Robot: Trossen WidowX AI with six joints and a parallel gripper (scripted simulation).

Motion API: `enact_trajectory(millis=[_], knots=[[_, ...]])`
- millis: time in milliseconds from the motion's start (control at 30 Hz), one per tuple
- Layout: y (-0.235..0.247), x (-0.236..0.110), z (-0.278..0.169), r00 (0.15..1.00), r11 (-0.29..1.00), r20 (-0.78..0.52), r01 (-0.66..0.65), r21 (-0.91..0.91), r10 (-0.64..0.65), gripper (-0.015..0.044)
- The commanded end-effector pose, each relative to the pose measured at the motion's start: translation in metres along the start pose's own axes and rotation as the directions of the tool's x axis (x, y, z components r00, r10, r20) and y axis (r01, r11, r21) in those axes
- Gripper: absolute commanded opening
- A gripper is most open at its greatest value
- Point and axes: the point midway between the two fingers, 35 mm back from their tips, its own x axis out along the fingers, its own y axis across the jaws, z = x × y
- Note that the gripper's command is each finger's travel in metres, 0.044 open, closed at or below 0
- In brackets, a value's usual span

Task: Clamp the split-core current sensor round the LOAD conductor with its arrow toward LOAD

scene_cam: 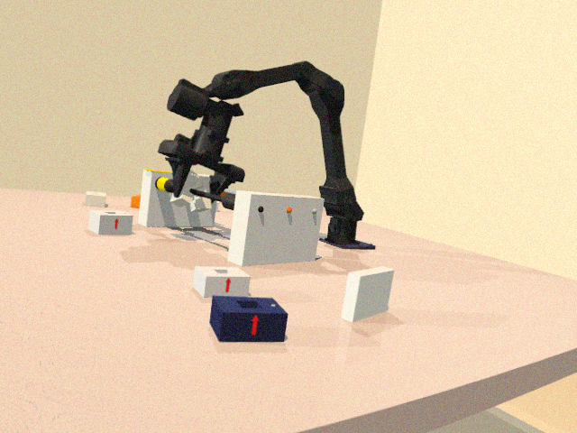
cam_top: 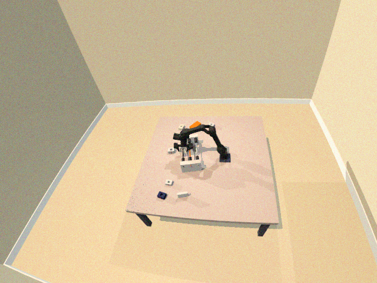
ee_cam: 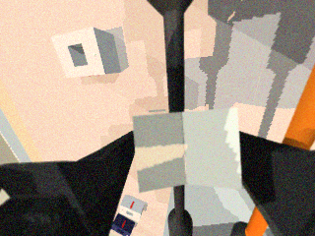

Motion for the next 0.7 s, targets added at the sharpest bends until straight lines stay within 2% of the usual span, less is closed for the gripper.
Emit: enact_trajectory(millis=[0, 67, 600, 667], knots=[[0.0010, -0.0005, 0.0010, 1.000, 1.000, 0.004, -0.005, 0.001, 0.005, 0.0000], [0.0010, -0.0005, 0.0010, 1.000, 1.000, 0.004, -0.005, 0.001, 0.005, 0.0000], [0.0000, -0.0005, 0.0003, 1.000, 1.000, 0.001, -0.007, 0.000, 0.007, 0.0420], [-0.0003, -0.0050, 0.0022, 0.998, 0.998, 0.007, -0.061, 0.003, 0.061, 0.0440]])
